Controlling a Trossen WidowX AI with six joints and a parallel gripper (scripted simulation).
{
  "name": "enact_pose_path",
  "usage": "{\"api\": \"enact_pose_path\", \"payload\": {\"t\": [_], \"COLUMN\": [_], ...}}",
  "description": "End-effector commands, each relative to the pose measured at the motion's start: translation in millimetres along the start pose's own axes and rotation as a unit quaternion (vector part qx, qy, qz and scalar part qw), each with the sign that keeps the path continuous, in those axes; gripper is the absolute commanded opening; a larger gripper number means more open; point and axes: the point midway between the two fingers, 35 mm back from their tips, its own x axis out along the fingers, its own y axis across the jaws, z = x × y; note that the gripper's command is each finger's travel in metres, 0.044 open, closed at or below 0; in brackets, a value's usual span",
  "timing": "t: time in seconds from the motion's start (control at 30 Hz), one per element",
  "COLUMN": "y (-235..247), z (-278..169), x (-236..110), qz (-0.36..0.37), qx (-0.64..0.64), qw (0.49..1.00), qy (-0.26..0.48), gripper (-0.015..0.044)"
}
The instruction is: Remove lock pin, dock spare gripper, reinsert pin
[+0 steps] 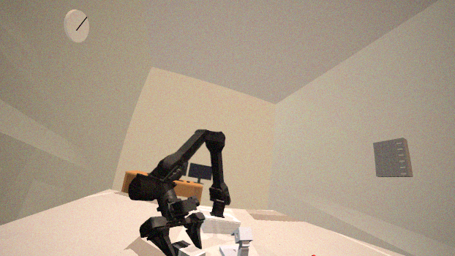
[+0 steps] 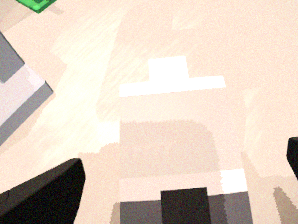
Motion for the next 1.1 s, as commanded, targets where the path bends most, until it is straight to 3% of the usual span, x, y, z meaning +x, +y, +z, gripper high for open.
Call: {"api": "enact_pose_path", "payload": {"t": [0.0,0.53,0.87,1.07], "y": [2.6,3.5,3.5,2.7], "z": [-7.7,-16.3,-16.3,-16.1], "x": [8.1,16.8,16.8,17.0], "qz": [0.005,0.005,0.005,0.005], "qx": [0.007,0.007,0.007,0.007], "qw": [1.0,1.0,1.0,1.0], "qy": [-0.001,-0.001,-0.001,-0.001], "gripper": [0.044,0.044,0.0177,0.0138]}}
